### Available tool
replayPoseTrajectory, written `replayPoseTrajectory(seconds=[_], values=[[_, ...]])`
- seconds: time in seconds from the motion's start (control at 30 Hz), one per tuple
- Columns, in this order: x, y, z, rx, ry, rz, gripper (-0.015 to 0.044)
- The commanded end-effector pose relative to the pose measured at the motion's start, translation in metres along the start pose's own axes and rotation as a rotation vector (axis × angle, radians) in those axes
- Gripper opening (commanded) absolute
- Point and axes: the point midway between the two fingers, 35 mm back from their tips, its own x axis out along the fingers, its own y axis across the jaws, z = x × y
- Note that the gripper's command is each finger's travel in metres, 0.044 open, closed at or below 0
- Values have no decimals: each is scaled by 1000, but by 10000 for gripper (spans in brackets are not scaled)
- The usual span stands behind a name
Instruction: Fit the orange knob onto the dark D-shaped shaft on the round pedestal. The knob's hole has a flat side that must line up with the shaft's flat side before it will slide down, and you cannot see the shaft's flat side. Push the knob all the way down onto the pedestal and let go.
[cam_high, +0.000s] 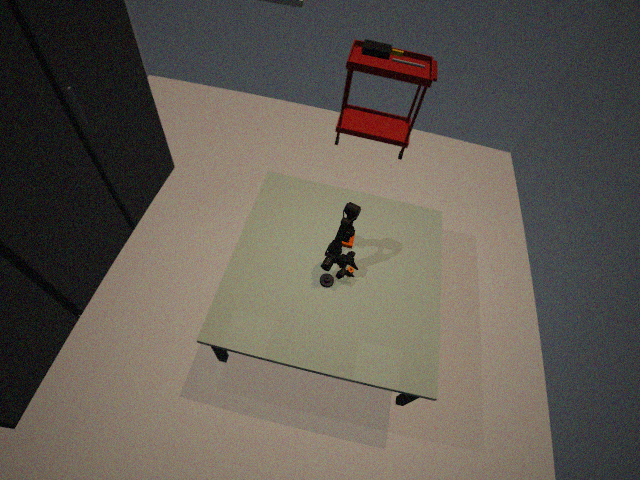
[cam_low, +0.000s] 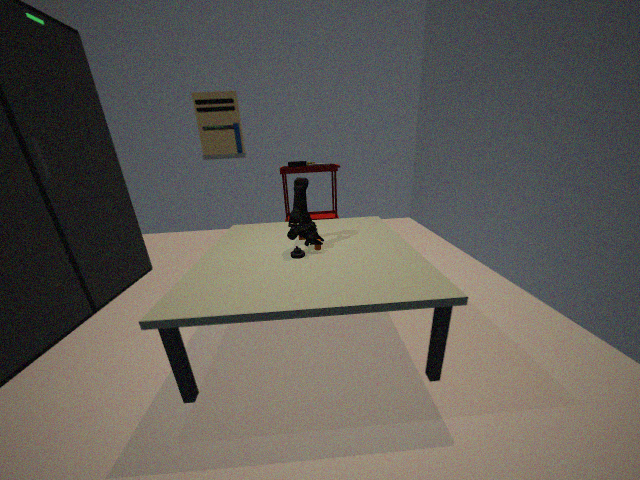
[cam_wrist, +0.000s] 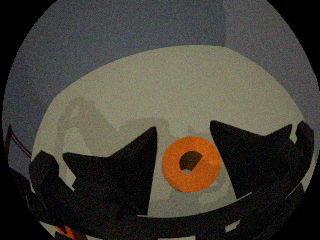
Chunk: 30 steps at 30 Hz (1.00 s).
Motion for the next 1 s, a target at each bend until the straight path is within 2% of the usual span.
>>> replayPoseTrajectory(seconds=[0.0,0.5,0.73,0.97], values=[[0,0,0,4,-1,-1,260],[0,0,0,4,-1,-1,260],[0,0,0,4,-1,-1,440],[0,0,0,4,-1,-1,440]])
